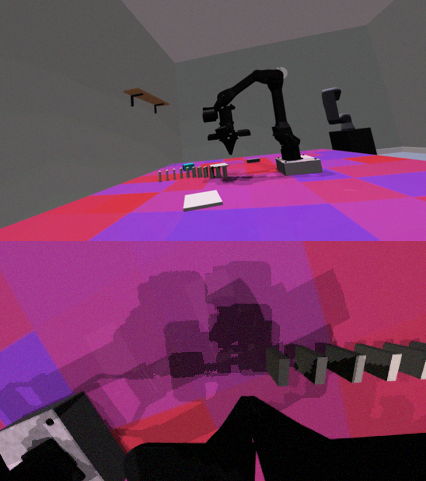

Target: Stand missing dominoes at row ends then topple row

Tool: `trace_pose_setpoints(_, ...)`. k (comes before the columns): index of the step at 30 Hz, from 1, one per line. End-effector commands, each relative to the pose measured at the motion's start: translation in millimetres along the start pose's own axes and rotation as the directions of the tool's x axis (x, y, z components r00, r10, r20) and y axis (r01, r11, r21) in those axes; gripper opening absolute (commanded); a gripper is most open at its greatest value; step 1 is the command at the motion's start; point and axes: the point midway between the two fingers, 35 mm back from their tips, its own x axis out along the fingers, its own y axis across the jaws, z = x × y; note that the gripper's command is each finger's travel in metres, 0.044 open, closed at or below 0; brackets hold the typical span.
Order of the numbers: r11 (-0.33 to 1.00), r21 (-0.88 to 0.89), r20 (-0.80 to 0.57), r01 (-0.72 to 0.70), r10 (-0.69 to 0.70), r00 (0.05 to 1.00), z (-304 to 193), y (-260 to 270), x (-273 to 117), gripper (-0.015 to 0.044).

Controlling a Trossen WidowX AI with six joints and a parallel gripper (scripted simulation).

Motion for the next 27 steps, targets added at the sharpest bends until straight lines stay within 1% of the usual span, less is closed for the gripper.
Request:
trace_pose_setpoints(1, 1.000, -0.004, 0.000, 0.000, 0.000, 1.000, 0.0, 0.2, 0.4, 0.0000)
trace_pose_setpoints(27, 1.000, -0.004, 0.001, 0.000, 0.000, 1.000, 0.2, -0.2, 3.1, 0.0000)
